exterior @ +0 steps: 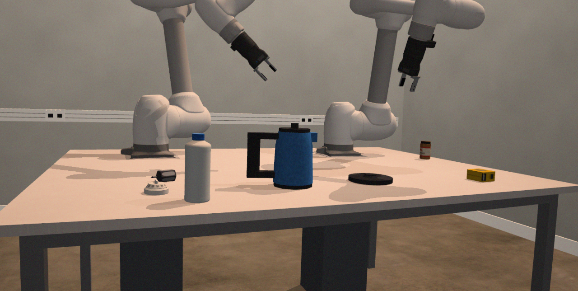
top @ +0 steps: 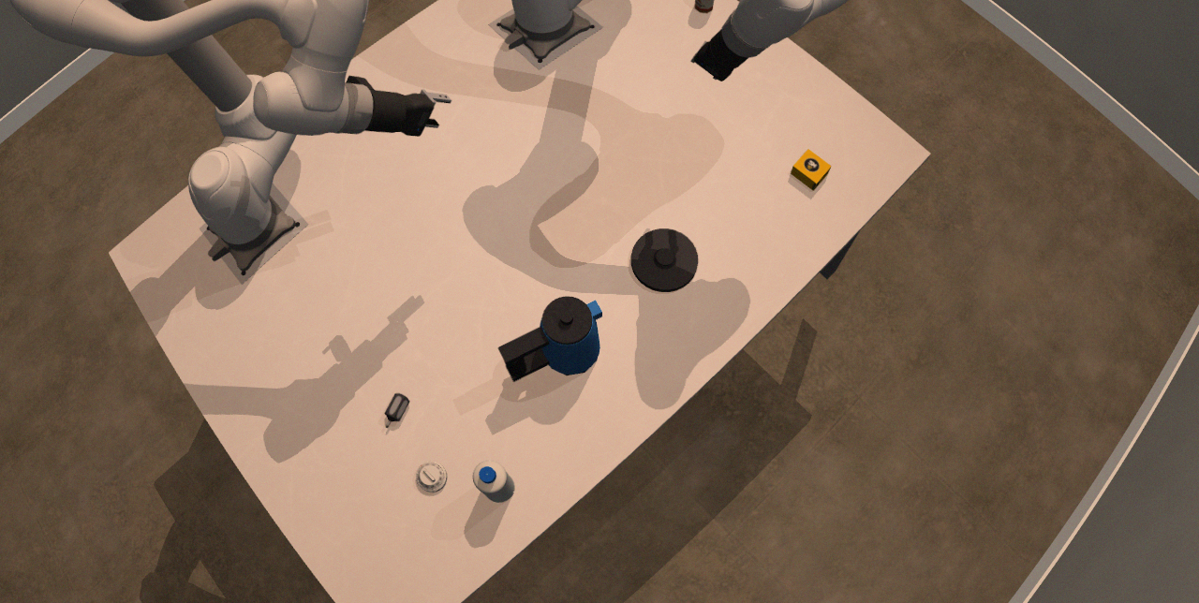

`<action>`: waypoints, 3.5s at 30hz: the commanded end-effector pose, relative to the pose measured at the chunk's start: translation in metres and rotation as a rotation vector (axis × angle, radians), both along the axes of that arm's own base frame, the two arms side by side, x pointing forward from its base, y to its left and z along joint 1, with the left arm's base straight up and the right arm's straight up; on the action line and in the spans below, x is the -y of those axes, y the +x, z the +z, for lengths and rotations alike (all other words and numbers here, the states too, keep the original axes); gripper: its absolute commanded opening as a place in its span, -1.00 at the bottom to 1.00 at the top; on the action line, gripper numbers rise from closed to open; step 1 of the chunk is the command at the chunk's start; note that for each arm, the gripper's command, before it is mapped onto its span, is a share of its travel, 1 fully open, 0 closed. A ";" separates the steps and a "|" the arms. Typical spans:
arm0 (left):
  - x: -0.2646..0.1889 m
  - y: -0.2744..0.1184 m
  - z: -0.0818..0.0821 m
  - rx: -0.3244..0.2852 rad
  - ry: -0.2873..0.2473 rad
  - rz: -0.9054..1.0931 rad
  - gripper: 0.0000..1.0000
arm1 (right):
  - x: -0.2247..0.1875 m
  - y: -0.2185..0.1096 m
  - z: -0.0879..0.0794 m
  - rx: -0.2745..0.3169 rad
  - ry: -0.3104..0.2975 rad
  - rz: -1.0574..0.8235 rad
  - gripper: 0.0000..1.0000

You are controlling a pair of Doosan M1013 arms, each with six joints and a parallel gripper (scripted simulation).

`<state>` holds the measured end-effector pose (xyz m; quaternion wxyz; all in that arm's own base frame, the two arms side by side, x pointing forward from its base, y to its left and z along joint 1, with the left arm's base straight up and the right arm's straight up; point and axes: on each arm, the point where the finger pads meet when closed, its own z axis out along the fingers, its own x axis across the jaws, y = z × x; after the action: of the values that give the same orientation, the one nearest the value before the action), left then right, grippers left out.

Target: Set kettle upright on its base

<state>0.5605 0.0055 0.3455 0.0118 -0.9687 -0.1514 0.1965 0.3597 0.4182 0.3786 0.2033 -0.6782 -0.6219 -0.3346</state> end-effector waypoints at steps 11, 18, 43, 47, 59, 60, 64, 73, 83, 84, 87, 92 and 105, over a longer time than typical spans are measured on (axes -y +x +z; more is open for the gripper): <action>-0.060 -0.016 -0.015 -0.028 0.036 0.180 1.00 | 0.000 0.000 0.001 0.001 0.001 0.000 1.00; -0.124 -0.043 -0.032 -0.068 0.076 0.388 1.00 | 0.000 0.000 0.001 0.001 0.001 0.000 1.00; -0.319 -0.231 -0.098 -0.308 0.232 1.280 1.00 | 0.000 0.000 0.001 0.001 0.001 0.000 1.00; -0.339 -0.273 -0.109 -0.362 0.254 1.427 1.00 | 0.000 0.000 0.001 0.001 0.001 0.000 1.00; -0.370 -0.401 -0.140 -0.546 0.310 1.841 1.00 | 0.000 0.000 0.001 0.001 0.001 0.000 1.00; -0.370 -0.412 -0.142 -0.567 0.315 1.883 1.00 | 0.000 0.000 0.001 0.001 0.001 0.000 1.00; -0.368 -0.458 -0.153 -0.654 0.332 2.039 1.00 | 0.000 0.000 0.001 0.001 0.001 0.000 1.00; -0.354 -0.525 -0.168 -0.800 0.351 2.264 1.00 | 0.000 0.000 0.001 0.001 0.001 0.000 1.00; -0.330 -0.580 -0.181 -0.959 0.362 2.466 1.00 | 0.000 0.000 0.001 0.001 0.001 0.000 1.00; -0.329 -0.583 -0.182 -0.970 0.362 2.479 1.00 | 0.000 0.000 0.001 0.001 0.001 0.000 1.00; -0.324 -0.592 -0.184 -0.999 0.363 2.511 1.00 | 0.000 0.000 0.001 0.001 0.001 0.000 1.00; -0.320 -0.597 -0.185 -1.019 0.363 2.533 1.00 | 0.000 0.000 0.001 0.001 0.001 0.000 1.00; -0.317 -0.603 -0.187 -1.040 0.363 2.555 1.00 | 0.000 0.000 0.001 0.001 0.001 0.000 1.00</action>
<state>-0.0421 0.3219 0.1585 0.0045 0.0372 -0.9230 0.3830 0.3597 0.4182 0.3786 0.2033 -0.6782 -0.6219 -0.3346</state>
